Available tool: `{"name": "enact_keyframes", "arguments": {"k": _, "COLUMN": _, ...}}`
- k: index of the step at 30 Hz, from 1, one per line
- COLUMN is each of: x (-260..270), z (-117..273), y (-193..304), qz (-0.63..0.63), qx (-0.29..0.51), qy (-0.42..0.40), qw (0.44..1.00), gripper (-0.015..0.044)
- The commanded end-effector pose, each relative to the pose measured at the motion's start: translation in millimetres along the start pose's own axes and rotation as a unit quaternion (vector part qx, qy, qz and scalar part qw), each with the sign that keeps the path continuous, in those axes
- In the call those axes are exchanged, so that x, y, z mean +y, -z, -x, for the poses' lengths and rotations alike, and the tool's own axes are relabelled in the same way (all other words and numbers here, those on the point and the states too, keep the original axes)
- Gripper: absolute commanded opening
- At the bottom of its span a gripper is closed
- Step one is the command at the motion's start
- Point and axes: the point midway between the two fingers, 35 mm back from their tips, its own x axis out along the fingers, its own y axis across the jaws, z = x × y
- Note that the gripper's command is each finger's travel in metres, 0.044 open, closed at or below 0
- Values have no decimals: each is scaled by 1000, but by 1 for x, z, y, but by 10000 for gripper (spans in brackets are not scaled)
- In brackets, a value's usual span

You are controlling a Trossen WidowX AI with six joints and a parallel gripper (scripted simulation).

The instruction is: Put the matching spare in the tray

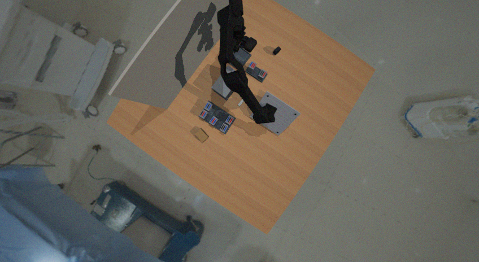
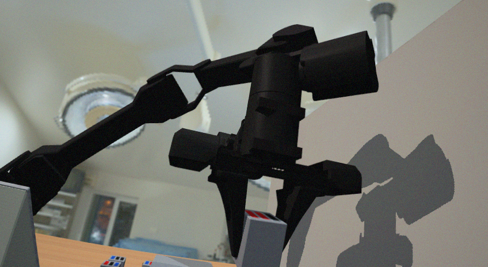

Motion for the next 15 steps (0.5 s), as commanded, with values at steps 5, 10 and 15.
{"name": "enact_keyframes", "arguments": {"k": 5, "x": 0, "z": -9, "y": 0, "qz": -3, "qx": -3, "qy": 0, "qw": 1000, "gripper": 0}}
{"name": "enact_keyframes", "arguments": {"k": 10, "x": -1, "z": -14, "y": 1, "qz": -3, "qx": -3, "qy": 0, "qw": 1000, "gripper": 0}}
{"name": "enact_keyframes", "arguments": {"k": 15, "x": -2, "z": -18, "y": 1, "qz": -3, "qx": -3, "qy": 0, "qw": 1000, "gripper": 0}}
